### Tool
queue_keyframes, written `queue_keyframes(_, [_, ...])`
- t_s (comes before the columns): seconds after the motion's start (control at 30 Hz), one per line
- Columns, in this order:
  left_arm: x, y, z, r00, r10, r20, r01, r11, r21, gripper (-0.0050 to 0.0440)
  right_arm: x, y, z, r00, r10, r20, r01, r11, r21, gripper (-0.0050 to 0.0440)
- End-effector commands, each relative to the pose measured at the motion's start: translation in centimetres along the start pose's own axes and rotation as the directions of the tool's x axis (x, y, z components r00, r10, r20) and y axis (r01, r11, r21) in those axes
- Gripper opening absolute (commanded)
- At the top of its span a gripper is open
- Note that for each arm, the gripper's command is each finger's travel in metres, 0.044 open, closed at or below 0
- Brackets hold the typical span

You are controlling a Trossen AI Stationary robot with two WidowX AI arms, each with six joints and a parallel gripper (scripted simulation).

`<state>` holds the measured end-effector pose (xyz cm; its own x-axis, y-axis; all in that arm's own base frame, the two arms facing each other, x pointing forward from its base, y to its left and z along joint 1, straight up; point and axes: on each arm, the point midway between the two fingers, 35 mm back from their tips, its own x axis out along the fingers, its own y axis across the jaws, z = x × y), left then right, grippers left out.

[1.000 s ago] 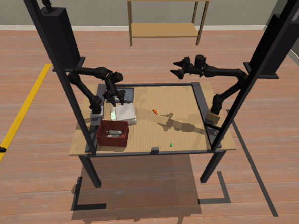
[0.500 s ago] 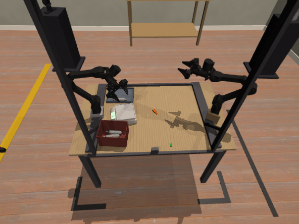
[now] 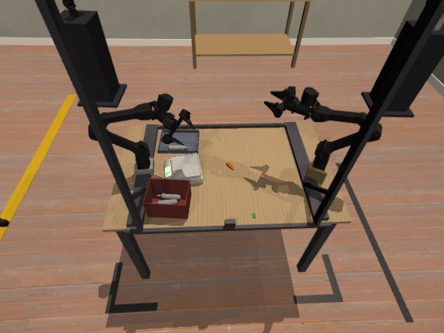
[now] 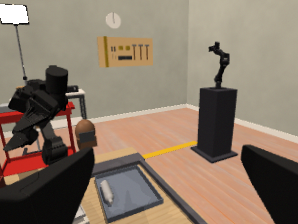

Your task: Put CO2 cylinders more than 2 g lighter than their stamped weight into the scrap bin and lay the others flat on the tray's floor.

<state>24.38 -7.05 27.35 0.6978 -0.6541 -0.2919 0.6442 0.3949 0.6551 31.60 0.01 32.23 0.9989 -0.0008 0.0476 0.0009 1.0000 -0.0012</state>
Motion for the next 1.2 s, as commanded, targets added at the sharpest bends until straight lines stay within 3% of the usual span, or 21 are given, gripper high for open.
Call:
queue_keyframes(0.0, [-0.2,0.7,-0.3,0.997,0.083,0.002,-0.082,0.995,-0.064,0.044,-0.1,0.0,0.7,1.0,0.001,0.018,-0.001,1.0,0.001,0.044])
queue_keyframes(0.23, [-0.5,2.5,-0.9,0.969,0.245,-0.013,-0.242,0.944,-0.223,0.044,-0.1,0.0,0.7,1.0,0.001,0.018,-0.001,1.0,0.001,0.044])
queue_keyframes(0.43, [-0.7,4.8,-1.8,0.913,0.403,-0.065,-0.396,0.835,-0.382,0.044,-0.1,0.0,0.7,1.0,0.001,0.018,-0.001,1.0,0.001,0.044])
queue_keyframes(0.5, [-0.7,4.8,-1.8,0.913,0.403,-0.065,-0.396,0.835,-0.382,0.044,-0.1,0.0,0.7,1.0,0.001,0.018,-0.001,1.0,0.001,0.044])
queue_keyframes(0.7, [-1.0,7.5,-2.2,0.826,0.548,-0.136,-0.531,0.672,-0.515,0.044,-0.1,0.0,0.7,1.0,0.001,0.018,-0.001,1.0,0.001,0.044])
queue_keyframes(0.97, [-1.3,10.3,-2.4,0.719,0.659,-0.221,-0.627,0.477,-0.616,0.044,-0.1,0.0,0.7,1.0,0.001,0.018,-0.001,1.0,0.001,0.044])
queue_keyframes(1.17, [-1.3,11.0,-2.5,0.688,0.681,-0.249,-0.645,0.418,-0.639,0.044,-0.1,0.0,0.7,1.0,0.001,0.018,-0.001,1.0,0.001,0.044])
